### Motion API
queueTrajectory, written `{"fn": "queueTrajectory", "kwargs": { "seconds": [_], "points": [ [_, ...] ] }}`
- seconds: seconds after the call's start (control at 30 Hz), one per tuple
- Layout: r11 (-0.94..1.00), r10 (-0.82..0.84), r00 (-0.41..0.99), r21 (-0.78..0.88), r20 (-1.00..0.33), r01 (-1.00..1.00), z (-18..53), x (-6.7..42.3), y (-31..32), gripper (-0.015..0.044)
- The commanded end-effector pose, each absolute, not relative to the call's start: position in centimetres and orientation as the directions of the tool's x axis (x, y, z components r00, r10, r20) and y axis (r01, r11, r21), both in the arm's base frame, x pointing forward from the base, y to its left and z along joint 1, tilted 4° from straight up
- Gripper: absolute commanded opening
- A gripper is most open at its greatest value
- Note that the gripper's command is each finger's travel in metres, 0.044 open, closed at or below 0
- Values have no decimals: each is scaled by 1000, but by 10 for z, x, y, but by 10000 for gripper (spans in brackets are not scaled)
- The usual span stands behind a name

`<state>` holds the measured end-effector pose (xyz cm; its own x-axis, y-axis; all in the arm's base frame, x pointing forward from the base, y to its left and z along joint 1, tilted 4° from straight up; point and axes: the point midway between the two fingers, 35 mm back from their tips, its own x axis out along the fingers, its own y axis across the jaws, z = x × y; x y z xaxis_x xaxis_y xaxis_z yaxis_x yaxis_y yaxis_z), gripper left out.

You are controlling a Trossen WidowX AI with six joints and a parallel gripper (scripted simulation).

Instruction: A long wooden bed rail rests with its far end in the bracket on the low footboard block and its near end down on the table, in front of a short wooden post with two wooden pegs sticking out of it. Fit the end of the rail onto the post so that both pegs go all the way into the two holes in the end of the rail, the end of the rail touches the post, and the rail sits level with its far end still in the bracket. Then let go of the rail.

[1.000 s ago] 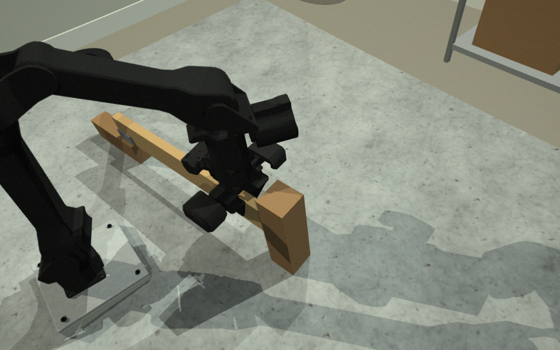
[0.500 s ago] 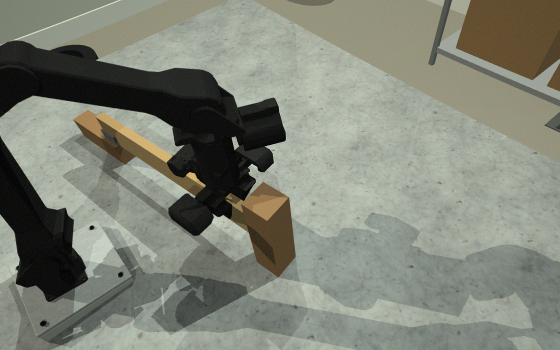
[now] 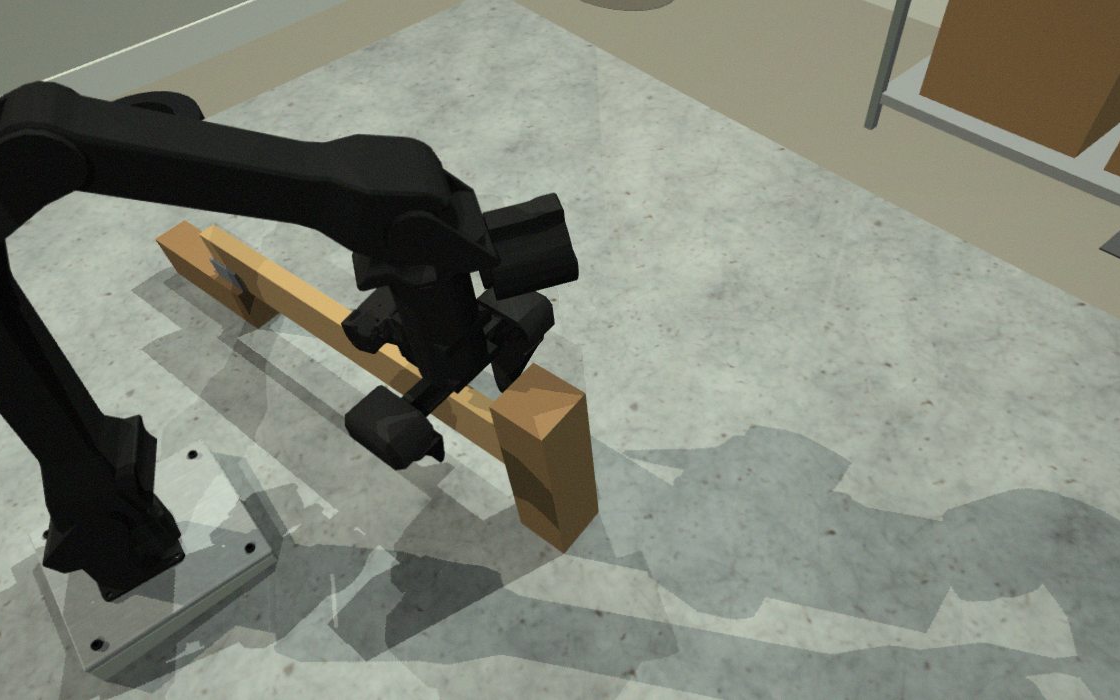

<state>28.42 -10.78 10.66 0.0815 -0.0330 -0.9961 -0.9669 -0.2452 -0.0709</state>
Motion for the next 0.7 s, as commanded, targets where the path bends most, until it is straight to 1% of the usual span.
{"fn": "queueTrajectory", "kwargs": {
  "seconds": [0.0, 0.07, 0.23, 0.67],
  "points": [
    [-245, -33, 82, -72, -996, -967, 107, 284, -108, 440],
    [-245, -33, 83, -72, -996, -967, 108, 284, -106, 440],
    [-246, -38, 90, -78, -995, -966, 135, 274, -77, 440],
    [-246, -38, 90, -78, -995, -966, 135, 274, -77, 440]
  ]
}}
